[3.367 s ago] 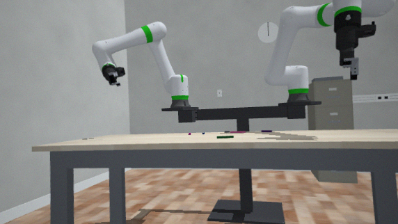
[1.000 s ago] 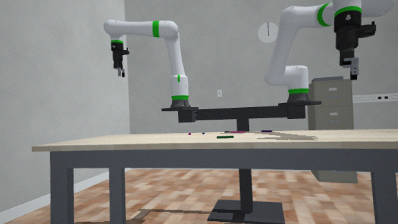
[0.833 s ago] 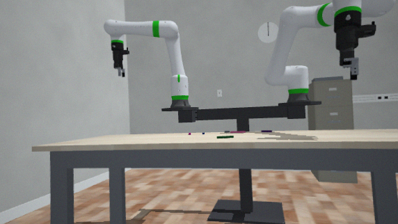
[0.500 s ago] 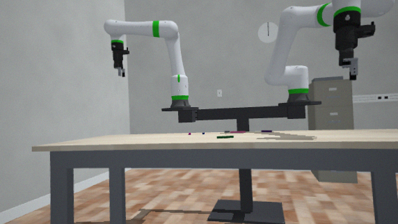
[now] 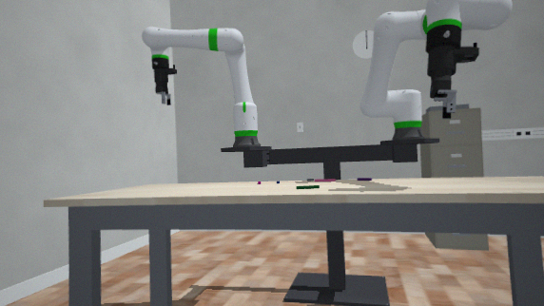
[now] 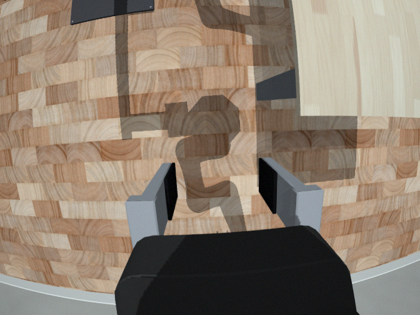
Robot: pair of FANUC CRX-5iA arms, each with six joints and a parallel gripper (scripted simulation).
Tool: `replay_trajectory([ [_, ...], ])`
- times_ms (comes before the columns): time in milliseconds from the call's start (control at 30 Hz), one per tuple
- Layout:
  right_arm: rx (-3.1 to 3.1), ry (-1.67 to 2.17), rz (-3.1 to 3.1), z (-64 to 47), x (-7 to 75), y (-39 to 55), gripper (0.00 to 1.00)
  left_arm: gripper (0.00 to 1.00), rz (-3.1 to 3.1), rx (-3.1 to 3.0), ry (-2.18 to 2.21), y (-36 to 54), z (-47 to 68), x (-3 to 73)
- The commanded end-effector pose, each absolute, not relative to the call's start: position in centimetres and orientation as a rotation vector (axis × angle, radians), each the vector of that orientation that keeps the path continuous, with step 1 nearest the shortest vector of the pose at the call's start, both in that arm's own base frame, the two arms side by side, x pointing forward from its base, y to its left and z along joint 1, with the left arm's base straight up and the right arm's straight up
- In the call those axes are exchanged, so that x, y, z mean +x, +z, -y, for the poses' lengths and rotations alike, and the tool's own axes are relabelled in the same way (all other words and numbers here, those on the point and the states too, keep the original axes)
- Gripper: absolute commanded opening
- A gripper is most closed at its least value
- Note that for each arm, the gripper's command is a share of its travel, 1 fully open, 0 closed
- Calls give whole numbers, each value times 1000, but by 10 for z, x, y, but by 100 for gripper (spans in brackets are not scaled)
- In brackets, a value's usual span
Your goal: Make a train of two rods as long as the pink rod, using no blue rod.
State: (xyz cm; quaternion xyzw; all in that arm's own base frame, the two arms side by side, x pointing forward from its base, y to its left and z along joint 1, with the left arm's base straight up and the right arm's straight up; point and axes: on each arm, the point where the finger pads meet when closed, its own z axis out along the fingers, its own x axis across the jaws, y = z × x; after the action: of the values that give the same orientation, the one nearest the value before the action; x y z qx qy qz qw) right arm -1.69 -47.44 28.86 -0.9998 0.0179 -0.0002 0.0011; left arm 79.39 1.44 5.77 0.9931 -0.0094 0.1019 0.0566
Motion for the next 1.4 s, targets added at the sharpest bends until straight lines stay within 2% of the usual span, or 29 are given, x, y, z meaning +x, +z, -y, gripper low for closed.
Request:
replay_trajectory([
  [0,-3141,0,-56,475,-17,290,100,100,-109,3006,276,51,27,791],
  [1367,-3141,0,-56,475,-17,290,100,100,-1000,2846,59,-10,304,700],
])
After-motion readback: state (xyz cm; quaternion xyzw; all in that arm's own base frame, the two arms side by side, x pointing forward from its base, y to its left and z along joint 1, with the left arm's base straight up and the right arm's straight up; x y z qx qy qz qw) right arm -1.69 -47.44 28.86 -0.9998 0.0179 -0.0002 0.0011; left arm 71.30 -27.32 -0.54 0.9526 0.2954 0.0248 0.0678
